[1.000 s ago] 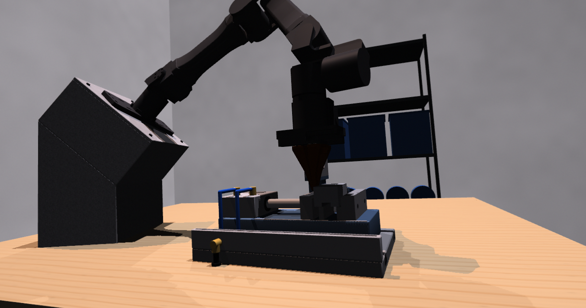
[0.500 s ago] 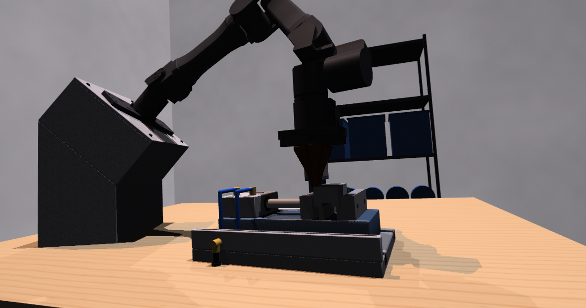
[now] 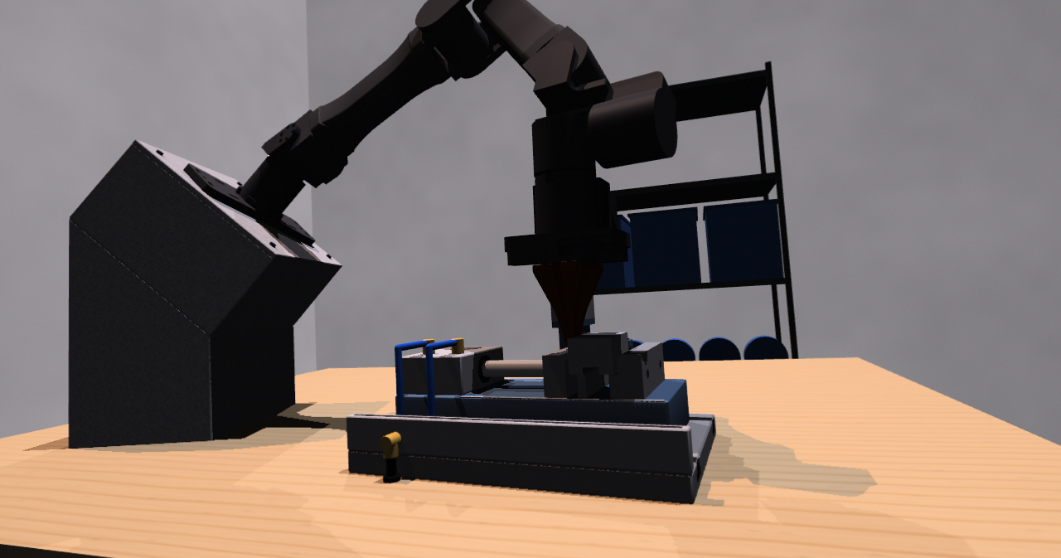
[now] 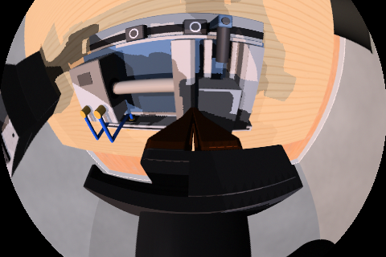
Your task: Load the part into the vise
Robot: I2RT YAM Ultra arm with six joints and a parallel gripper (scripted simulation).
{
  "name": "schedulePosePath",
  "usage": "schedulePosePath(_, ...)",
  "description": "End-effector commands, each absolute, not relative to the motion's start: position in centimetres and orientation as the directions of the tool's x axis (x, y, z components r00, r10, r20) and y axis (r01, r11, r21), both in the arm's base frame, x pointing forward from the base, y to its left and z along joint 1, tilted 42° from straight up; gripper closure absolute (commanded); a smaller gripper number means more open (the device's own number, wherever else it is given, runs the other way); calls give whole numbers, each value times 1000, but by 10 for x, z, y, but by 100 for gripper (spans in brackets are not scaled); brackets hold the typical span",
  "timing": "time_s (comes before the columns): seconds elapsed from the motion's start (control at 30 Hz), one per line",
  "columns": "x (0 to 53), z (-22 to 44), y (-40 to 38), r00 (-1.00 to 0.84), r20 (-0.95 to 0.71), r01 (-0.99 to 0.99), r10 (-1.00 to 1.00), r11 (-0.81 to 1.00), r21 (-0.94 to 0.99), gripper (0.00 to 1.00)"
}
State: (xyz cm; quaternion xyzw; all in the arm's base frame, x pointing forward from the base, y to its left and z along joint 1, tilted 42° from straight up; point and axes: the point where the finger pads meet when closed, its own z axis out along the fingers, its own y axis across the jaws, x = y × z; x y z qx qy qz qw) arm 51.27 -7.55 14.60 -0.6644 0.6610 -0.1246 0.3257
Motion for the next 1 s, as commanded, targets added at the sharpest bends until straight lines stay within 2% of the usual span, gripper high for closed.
schedulePosePath(0.0,523,167,-80,105,-250,-760,-963,85,-645,100)
schedulePosePath(0.97,525,166,-80,104,-251,-762,-962,85,-642,100)
